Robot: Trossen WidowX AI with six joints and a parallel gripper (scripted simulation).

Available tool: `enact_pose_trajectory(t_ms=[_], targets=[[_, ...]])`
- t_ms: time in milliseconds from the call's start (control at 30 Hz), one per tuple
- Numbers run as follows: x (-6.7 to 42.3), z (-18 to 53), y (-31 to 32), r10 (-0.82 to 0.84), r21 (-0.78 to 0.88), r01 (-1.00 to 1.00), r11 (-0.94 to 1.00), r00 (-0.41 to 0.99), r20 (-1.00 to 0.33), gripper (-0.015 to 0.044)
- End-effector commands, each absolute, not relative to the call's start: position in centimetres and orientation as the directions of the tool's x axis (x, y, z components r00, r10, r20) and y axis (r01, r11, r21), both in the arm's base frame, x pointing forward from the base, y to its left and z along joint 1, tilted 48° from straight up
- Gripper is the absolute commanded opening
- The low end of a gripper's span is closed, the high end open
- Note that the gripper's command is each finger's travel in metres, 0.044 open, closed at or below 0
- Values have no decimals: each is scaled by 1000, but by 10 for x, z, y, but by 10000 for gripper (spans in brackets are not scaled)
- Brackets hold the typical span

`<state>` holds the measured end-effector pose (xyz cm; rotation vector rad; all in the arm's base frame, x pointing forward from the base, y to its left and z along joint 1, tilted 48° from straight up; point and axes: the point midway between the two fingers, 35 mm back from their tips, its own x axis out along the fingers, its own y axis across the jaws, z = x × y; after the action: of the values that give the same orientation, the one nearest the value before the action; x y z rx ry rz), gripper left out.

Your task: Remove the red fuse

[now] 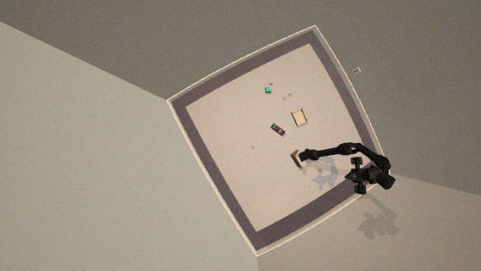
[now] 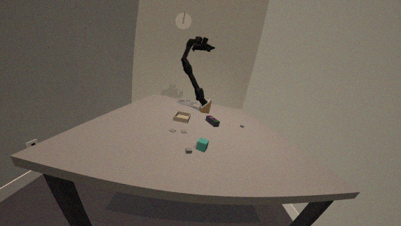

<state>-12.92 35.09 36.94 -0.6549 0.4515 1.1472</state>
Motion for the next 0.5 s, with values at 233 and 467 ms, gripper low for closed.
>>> enact_pose_trajectory(t_ms=[233, 467], targets=[[-52, 314, 393, 510, -246, -817, 521, 529, -679, 74], [46, 251, 400, 253, -252, -600, 759, 629, -735, 74]])
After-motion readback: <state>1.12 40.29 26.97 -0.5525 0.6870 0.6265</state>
